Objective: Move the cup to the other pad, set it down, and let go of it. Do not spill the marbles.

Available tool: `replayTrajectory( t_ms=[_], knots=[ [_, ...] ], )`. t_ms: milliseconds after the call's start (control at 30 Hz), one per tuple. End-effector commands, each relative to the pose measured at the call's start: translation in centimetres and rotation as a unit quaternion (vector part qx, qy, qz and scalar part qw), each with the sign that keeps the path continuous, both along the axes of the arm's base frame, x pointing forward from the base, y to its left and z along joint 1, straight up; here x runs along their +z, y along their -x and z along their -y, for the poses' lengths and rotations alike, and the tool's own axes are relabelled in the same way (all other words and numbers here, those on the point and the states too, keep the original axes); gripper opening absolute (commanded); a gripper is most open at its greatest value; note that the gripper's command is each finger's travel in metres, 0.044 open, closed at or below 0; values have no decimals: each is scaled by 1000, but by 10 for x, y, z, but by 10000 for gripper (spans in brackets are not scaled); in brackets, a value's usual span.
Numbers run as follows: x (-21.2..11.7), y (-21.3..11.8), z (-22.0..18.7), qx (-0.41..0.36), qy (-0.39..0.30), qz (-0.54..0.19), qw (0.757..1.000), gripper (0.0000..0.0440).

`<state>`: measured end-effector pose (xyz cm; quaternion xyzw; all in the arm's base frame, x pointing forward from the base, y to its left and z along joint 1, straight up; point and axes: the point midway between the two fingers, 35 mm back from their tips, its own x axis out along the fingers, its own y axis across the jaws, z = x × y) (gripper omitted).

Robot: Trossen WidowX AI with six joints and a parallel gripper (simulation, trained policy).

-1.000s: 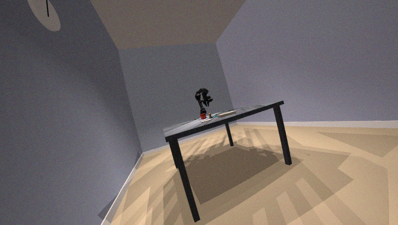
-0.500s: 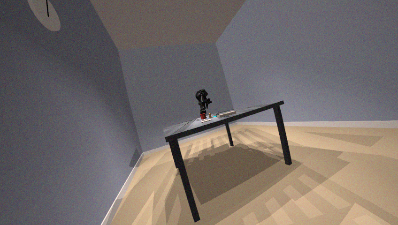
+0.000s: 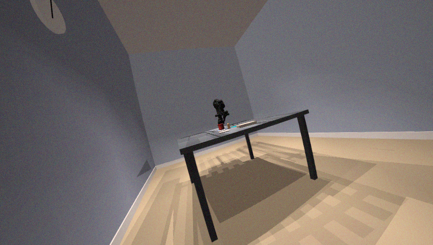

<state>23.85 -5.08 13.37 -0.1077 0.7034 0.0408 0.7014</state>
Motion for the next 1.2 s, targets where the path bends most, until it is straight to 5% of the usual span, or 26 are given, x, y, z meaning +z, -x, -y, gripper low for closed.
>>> replayTrajectory(
  t_ms=[0,600,867,1167],
  knots=[
    [-11,2,5,9,0,-13,1000,166],
    [-69,8,18,81,-14,-45,996,178],
    [-84,11,22,137,-15,-53,989,7],
    [-72,1,26,185,-11,-43,982,0]
  ],
)
